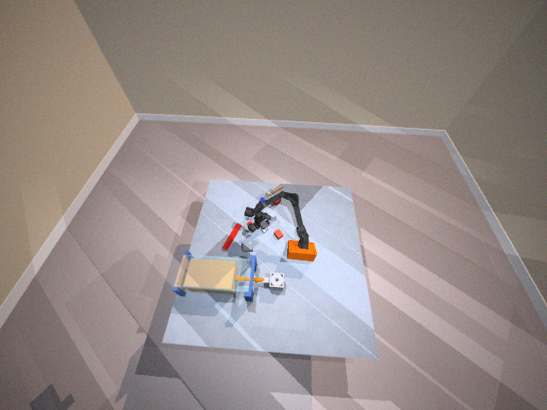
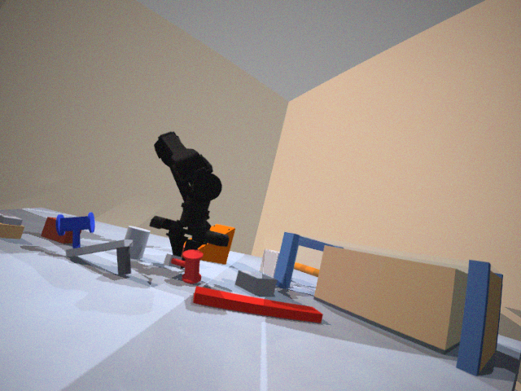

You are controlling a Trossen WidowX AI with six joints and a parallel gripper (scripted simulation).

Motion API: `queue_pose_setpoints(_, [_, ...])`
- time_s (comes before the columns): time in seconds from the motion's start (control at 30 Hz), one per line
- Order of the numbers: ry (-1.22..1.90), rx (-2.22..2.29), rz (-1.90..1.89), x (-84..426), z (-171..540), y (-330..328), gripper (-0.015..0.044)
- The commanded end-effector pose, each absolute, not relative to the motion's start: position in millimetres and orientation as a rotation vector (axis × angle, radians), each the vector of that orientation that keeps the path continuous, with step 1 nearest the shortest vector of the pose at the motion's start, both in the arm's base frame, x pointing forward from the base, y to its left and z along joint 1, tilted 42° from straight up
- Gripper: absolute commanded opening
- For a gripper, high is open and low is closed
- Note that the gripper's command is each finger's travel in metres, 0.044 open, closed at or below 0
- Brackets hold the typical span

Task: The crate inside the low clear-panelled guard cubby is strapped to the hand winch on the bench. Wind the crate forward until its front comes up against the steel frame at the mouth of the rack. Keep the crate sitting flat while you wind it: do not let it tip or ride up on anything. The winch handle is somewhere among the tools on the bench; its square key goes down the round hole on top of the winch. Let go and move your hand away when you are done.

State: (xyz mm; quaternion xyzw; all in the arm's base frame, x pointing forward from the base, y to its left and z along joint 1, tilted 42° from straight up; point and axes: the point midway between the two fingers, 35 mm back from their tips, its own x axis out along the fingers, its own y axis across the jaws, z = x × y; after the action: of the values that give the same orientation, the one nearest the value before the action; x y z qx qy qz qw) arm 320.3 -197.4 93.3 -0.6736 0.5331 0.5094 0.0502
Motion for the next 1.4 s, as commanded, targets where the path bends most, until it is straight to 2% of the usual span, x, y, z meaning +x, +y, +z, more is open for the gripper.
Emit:
queue_pose_setpoints(0.0, [1.616, -2.056, 1.561, 326.7, 106.2, -185.0, 0.0000])
queue_pose_setpoints(0.37, [1.589, -2.097, 1.654, 334.1, 202.1, -95.9, 0.0000])
queue_pose_setpoints(0.63, [1.566, -2.108, 1.668, 336.7, 196.8, -91.4, 0.0000])
queue_pose_setpoints(0.9, [1.431, -2.168, 1.809, 354.5, 157.9, -36.4, 0.0000])
queue_pose_setpoints(1.37, [1.366, -2.202, 1.885, 352.5, 114.4, 26.5, 0.0000])
